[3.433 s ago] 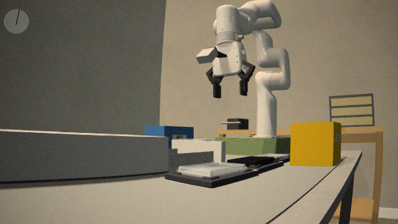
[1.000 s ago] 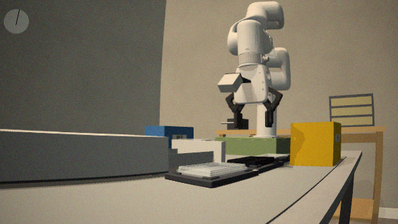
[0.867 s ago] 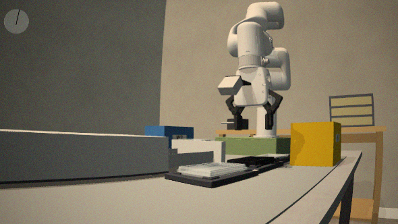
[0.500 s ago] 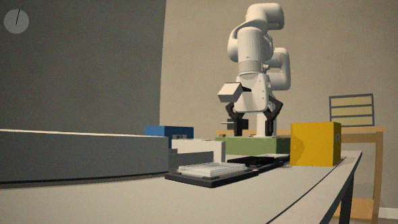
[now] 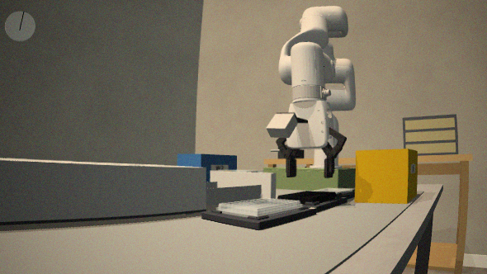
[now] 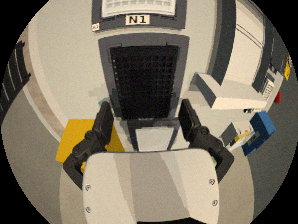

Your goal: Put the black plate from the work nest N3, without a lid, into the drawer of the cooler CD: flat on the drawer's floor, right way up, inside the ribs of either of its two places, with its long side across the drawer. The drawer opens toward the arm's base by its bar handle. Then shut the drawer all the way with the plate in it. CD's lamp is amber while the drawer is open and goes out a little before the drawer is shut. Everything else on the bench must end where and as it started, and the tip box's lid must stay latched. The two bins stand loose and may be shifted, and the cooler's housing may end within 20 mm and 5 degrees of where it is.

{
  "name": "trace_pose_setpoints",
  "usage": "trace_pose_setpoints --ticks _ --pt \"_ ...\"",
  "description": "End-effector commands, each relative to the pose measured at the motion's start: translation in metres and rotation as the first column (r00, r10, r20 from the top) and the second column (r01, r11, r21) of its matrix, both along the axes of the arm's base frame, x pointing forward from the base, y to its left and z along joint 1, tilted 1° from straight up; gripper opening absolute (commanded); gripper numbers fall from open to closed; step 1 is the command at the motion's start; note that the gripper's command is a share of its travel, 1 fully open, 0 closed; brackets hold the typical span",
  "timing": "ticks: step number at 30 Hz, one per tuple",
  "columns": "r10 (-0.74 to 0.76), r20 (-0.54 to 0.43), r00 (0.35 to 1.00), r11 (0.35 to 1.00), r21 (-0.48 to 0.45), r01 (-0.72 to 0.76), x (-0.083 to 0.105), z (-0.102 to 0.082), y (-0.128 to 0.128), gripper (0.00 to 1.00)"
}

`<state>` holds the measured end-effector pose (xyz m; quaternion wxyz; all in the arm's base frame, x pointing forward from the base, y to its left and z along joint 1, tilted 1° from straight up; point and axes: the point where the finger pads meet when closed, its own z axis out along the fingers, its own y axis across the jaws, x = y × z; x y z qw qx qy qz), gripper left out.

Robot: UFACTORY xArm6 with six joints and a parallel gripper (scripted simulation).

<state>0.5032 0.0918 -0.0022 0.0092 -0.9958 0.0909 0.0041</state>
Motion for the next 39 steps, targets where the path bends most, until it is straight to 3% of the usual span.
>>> trace_pose_setpoints --ticks 1,10,39 --pt "0.000 0.006 1.000 1.000 0.001 0.000 0.002 -0.004 0.000 1.00" --pt "0.000 0.005 1.000 1.000 0.001 0.000 0.002 -0.018 0.001 1.00" --pt "0.000 0.005 1.000 1.000 0.001 0.000 0.002 -0.026 0.001 1.00"
